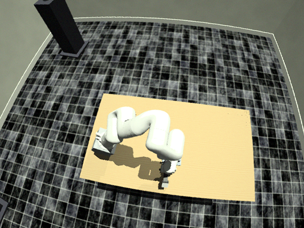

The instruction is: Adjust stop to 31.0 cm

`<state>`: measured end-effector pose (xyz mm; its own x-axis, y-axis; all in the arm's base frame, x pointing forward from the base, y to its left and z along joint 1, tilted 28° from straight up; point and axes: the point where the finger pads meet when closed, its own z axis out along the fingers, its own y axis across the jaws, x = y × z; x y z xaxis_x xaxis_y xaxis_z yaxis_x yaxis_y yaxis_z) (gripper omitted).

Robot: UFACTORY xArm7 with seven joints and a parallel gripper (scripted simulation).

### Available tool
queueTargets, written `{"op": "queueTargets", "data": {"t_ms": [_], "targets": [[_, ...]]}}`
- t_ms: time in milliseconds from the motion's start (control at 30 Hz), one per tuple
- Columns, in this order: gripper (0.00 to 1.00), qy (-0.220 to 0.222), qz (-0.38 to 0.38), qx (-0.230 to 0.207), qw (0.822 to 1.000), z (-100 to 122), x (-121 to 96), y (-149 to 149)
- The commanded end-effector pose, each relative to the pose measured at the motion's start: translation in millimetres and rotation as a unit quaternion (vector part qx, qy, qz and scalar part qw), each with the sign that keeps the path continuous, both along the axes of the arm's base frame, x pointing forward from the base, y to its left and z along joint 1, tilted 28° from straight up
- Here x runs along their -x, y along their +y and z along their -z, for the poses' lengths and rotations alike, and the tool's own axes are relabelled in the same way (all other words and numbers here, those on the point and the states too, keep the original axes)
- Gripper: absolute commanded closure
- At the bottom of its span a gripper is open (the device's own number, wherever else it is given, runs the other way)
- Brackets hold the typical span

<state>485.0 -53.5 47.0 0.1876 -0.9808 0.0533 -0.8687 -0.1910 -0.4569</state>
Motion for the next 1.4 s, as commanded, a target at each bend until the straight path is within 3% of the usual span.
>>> {"op": "queueTargets", "data": {"t_ms": [0,567,1367], "targets": [[0.94,-0.001,0.000,0.000,1.000,1,-9,1],[0.94,-0.001,0.000,0.000,1.000,-14,-35,7],[0.94,-0.001,0.000,0.000,1.000,-49,-27,7]]}}
